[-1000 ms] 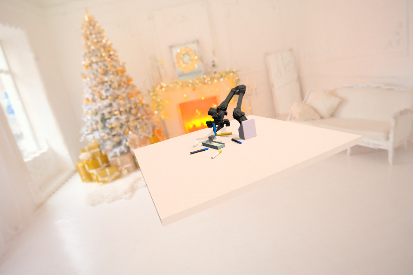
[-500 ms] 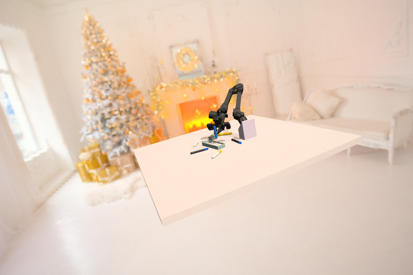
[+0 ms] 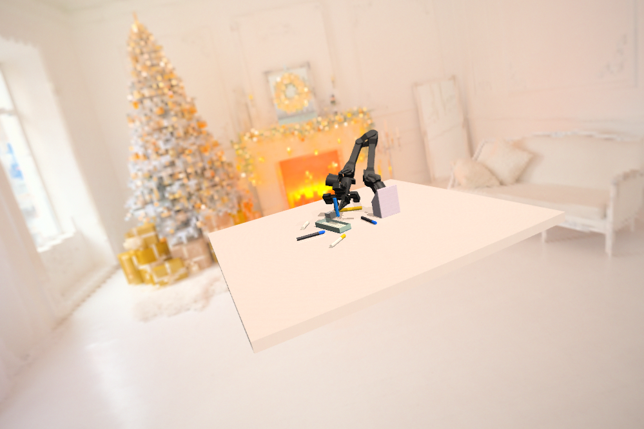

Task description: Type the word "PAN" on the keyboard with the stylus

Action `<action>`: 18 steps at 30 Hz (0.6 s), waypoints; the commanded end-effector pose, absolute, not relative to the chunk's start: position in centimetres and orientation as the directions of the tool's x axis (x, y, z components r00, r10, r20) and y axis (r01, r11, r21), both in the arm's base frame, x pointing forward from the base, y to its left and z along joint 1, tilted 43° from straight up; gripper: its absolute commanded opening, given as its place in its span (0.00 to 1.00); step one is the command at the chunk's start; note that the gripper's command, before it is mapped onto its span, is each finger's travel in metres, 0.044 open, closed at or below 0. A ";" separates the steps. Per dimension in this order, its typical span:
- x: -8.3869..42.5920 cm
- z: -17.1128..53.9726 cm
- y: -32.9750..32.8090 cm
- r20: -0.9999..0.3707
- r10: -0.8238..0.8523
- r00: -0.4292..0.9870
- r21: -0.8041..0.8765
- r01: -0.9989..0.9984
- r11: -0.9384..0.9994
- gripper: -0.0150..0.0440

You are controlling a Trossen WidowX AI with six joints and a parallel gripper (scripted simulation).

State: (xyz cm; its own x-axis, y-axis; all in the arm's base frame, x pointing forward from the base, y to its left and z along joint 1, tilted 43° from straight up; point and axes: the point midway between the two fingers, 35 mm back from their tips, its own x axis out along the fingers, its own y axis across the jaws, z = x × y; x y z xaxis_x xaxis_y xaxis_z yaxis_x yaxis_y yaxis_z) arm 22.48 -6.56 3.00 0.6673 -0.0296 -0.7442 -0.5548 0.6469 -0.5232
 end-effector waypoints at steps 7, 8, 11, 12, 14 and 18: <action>22.4 2.5 -6.7 -0.749 -0.024 0.663 -0.518 -0.562 0.645 0.39; 22.4 2.5 -6.7 -0.749 -0.024 0.663 -0.518 -0.562 0.645 0.39; 22.4 2.4 -6.8 -0.749 -0.024 0.663 -0.518 -0.562 0.645 0.39; 22.4 2.4 -6.8 -0.749 -0.024 0.663 -0.518 -0.562 0.645 0.39; 22.4 2.3 -6.9 -0.749 -0.024 0.663 -0.518 -0.562 0.645 0.39; 22.3 2.1 -7.0 -0.749 -0.024 0.663 -0.518 -0.562 0.645 0.39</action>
